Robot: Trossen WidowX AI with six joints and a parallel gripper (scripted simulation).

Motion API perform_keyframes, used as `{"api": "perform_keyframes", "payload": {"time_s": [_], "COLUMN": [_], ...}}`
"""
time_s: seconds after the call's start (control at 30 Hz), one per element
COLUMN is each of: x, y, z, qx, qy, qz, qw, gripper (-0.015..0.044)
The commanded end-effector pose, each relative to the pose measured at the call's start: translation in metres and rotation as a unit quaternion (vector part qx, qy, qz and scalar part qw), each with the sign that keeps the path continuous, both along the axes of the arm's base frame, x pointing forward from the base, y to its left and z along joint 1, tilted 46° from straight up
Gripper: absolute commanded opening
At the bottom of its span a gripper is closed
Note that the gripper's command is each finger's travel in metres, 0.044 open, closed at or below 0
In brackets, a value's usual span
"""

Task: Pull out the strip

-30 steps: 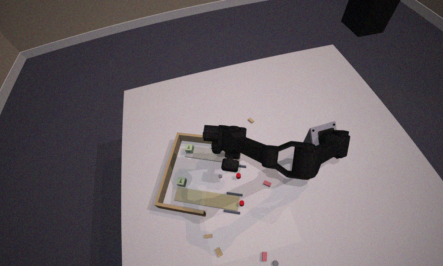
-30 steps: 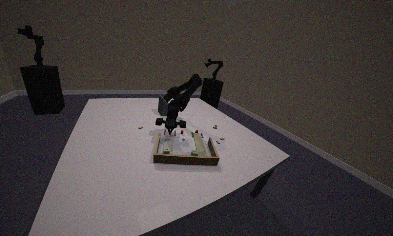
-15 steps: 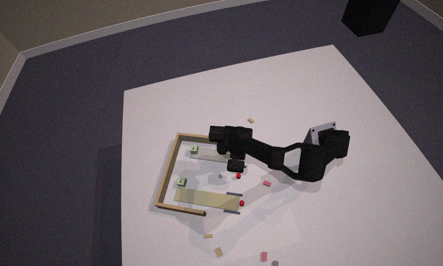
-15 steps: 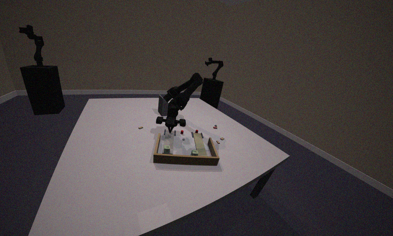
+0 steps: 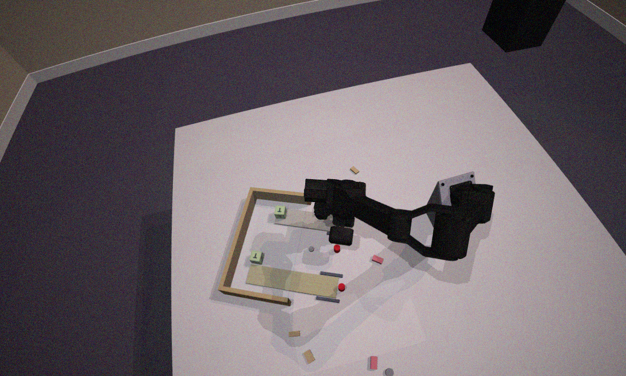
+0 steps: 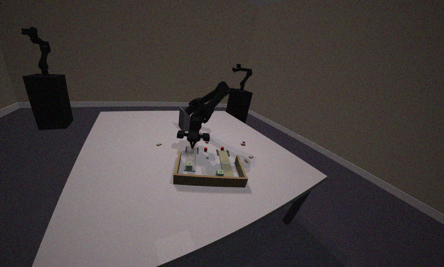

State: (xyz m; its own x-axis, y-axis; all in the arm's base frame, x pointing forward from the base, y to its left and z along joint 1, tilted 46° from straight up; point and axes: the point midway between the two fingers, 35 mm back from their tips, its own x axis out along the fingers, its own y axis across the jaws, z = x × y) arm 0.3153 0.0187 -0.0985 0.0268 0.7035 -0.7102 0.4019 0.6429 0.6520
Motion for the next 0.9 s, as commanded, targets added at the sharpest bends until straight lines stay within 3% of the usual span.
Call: {"api": "perform_keyframes", "payload": {"time_s": [0.0, 0.87], "x": [-0.014, -0.049], "y": [0.008, 0.019], "z": [0.0, 0.01], "qx": [0.005, 0.006], "qy": [0.012, 0.013], "qz": [0.004, 0.004], "qw": [1.0, 1.0], "gripper": [0.0, 0.0]}}
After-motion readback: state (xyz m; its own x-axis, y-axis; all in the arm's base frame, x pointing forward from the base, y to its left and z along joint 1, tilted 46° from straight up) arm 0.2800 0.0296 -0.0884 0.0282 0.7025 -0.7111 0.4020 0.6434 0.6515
